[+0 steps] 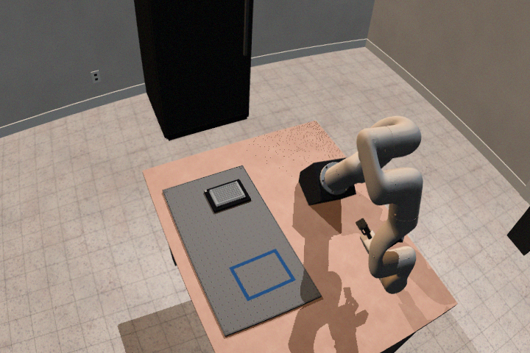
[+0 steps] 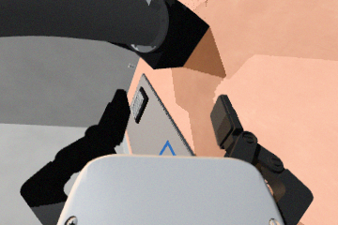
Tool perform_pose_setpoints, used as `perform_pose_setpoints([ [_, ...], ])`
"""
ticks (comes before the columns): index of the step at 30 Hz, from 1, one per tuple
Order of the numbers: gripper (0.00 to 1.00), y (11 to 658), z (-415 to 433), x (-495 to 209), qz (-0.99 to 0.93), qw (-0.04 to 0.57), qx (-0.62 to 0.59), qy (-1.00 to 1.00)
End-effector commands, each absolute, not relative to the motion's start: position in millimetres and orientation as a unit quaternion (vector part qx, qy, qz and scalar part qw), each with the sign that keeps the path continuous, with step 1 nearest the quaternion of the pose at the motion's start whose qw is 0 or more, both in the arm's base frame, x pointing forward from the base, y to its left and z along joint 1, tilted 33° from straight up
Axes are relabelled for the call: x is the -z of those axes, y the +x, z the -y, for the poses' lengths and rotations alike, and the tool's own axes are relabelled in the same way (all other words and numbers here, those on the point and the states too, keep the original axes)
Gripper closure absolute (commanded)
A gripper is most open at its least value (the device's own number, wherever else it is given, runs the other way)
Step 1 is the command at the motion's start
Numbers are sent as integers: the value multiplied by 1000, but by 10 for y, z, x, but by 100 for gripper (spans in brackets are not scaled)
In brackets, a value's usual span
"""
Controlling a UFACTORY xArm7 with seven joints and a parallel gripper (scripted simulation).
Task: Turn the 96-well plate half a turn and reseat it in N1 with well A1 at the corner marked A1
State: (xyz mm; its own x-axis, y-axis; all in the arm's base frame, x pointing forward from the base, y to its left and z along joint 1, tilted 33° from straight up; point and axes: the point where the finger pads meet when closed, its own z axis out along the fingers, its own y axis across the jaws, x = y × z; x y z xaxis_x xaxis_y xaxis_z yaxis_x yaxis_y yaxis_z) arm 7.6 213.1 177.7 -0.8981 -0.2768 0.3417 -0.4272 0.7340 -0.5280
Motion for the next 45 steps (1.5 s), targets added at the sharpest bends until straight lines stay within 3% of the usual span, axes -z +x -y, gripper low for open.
perform_pose_setpoints([
  [1,0,140,-2206,-1726,938,119,-307,108],
  [45,0,891,-2599,-1288,839,116,-300,-439],
])
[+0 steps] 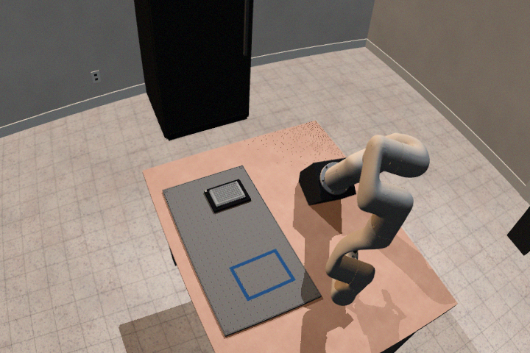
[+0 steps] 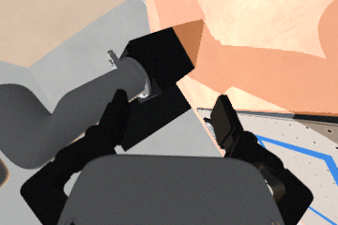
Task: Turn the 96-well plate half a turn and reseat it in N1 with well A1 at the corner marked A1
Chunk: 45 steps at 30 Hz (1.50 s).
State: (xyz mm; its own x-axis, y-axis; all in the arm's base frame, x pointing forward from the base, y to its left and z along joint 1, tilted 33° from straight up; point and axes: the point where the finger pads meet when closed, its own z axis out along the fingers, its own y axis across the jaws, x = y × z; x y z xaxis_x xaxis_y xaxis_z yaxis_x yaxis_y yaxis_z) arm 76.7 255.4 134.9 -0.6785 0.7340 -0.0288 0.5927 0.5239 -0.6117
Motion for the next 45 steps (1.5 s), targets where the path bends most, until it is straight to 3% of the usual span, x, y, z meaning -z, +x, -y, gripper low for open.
perform_pose_setpoints([
  [1,0,891,-2599,-1288,831,116,-300,-454],
  [45,0,1991,-2575,-769,398,110,-297,-861],
])
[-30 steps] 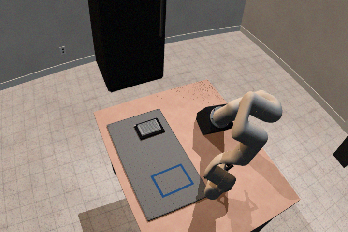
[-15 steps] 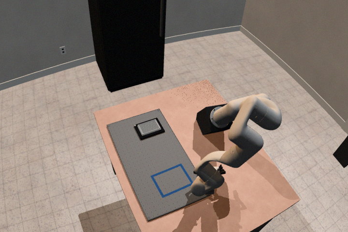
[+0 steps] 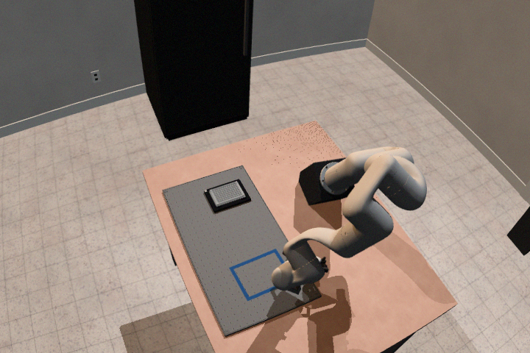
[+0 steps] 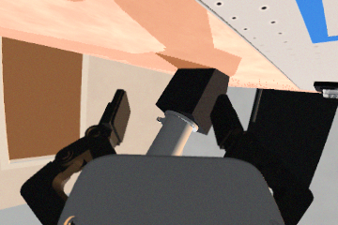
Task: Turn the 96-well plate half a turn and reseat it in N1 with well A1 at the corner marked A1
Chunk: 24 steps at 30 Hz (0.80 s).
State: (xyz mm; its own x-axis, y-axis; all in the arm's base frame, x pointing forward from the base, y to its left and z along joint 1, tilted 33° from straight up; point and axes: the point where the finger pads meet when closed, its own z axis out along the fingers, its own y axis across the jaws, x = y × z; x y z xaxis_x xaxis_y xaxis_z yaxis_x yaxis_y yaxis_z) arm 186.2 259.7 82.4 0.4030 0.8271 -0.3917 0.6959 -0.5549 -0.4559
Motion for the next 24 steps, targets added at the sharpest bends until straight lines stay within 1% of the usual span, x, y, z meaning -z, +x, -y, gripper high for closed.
perform_pose_setpoints([
  [1,0,2034,-2563,-749,382,109,-297,-868],
  [3,0,2034,-2563,-749,382,109,-297,-868],
  [24,0,2662,-2286,-439,95,103,-297,-945],
])
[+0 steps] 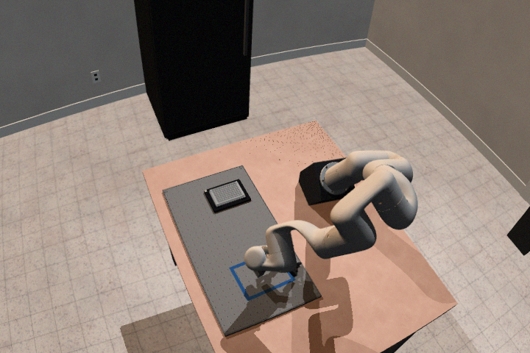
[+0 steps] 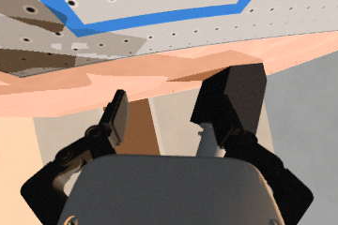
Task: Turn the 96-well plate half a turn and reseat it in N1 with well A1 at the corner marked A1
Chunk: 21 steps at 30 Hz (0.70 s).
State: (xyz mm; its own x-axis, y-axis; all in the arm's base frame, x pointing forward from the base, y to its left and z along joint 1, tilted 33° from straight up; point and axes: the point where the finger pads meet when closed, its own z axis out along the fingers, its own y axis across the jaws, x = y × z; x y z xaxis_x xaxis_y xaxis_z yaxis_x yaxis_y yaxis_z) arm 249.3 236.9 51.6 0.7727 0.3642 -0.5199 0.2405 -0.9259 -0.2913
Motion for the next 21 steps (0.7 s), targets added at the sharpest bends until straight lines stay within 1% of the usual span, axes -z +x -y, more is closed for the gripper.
perform_pose_setpoints([
  [1,0,2663,-2285,-439,78,103,-297,-946],
  [21,0,3166,-1888,-152,-200,95,-296,-929],
])
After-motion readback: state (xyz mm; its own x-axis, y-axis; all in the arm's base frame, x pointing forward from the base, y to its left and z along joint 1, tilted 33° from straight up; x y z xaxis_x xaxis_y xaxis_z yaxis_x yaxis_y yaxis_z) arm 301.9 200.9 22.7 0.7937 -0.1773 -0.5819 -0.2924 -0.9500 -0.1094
